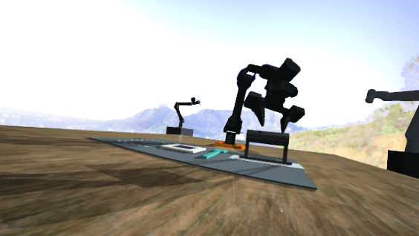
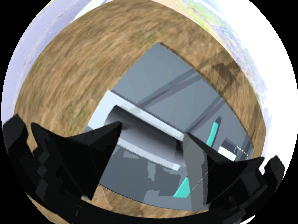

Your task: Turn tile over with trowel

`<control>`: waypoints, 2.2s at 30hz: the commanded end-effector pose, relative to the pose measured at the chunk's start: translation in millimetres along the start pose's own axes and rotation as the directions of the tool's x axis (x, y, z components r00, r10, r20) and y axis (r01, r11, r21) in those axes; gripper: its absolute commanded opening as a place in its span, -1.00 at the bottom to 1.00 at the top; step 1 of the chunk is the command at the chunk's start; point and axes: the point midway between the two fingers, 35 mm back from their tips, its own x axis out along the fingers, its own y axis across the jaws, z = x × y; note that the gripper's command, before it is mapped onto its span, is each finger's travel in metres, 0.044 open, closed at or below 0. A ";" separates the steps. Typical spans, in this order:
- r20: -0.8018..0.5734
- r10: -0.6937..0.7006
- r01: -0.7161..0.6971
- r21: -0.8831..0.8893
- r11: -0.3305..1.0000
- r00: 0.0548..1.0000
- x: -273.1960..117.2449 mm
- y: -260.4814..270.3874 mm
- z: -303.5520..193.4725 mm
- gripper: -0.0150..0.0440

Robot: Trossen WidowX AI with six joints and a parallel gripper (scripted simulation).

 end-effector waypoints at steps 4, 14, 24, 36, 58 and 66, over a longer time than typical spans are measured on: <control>0.034 -0.031 0.038 -0.207 0.978 0.999 0.9 -3.0 -12.7 0.53; 0.074 -0.075 0.099 -0.406 0.909 0.994 3.7 -10.2 -26.3 0.53; 0.178 -0.111 0.202 -0.659 0.725 0.978 1.3 -11.7 -35.1 0.53; 0.294 -0.153 0.331 -0.848 0.414 0.944 -4.5 -15.1 -48.7 0.53; 0.296 -0.143 0.328 -0.865 0.379 0.945 17.0 -18.2 -42.1 0.53; 0.295 -0.136 0.324 -0.871 0.370 0.946 29.2 -20.2 -38.4 0.53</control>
